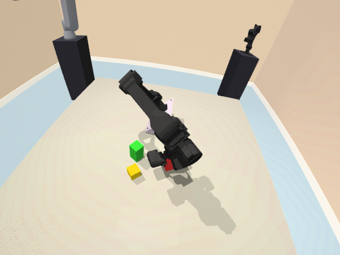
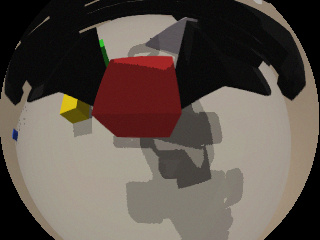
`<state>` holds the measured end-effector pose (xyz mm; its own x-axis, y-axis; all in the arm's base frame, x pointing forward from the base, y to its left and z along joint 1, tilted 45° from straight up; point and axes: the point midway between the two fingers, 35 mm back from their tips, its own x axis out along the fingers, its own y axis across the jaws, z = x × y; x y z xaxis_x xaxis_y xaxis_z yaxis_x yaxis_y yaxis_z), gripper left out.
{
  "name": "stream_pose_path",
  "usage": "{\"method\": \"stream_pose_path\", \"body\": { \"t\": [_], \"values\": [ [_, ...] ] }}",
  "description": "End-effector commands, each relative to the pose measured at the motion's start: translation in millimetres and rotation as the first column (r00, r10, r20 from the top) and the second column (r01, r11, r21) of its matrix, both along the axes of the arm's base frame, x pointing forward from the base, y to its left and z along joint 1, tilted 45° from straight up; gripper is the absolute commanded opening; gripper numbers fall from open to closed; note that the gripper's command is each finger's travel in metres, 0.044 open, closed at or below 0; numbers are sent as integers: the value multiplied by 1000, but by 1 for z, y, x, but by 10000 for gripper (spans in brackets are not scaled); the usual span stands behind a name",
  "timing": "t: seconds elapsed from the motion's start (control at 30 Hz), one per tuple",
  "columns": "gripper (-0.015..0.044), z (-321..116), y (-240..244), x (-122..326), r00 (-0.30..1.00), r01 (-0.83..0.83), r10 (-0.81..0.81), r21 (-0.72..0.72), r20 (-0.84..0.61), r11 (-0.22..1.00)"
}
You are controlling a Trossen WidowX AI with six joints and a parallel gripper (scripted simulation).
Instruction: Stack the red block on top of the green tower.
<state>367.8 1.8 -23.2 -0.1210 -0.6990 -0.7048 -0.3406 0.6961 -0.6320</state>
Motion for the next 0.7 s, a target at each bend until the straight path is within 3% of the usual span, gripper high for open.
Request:
{"method": "stream_pose_path", "body": {
  "t": [0.0, 0.37, 0.67],
  "values": [
    [0, 16, 14, 3, 1000, 5, -5, 5, 11, 1000],
    [0, 28, 28, 6, 1000, 5, -5, 5, 11, 1000],
    [0, 58, 5, -7, 1000, 4, -4, 8, 11, 1000]
  ]
}}
